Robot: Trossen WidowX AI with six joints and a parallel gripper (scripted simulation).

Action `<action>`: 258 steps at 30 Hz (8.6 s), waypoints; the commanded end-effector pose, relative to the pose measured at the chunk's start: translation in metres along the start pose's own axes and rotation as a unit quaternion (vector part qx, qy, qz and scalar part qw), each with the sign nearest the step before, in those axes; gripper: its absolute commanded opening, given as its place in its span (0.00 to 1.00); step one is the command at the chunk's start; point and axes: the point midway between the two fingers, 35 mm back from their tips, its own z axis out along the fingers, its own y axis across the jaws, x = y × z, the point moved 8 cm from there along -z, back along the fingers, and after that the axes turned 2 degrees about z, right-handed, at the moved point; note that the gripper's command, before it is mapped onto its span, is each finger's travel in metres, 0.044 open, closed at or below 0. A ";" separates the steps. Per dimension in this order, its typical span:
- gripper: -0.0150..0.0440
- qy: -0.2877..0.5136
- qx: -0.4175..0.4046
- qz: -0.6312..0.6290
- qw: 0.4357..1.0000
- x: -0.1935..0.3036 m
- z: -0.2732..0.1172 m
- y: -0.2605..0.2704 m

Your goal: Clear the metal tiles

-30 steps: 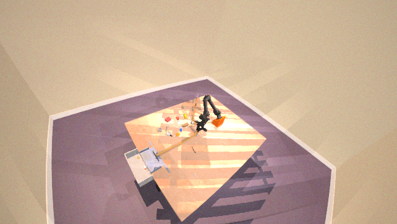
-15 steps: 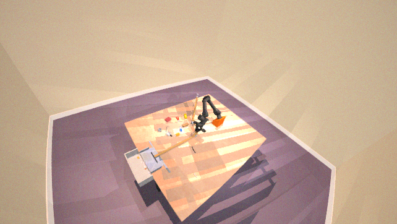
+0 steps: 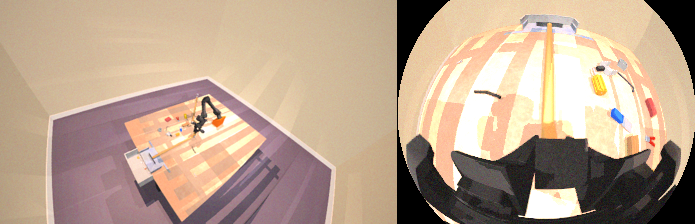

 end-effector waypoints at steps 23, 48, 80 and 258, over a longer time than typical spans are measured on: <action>0.25 -0.006 0.000 0.003 1.000 -0.037 0.024 0.000; 0.25 -0.007 0.000 0.003 1.000 -0.064 0.047 0.000; 0.25 -0.004 0.000 0.002 1.000 -0.054 0.038 0.002; 0.25 -0.003 -0.003 -0.003 1.000 0.094 -0.073 -0.004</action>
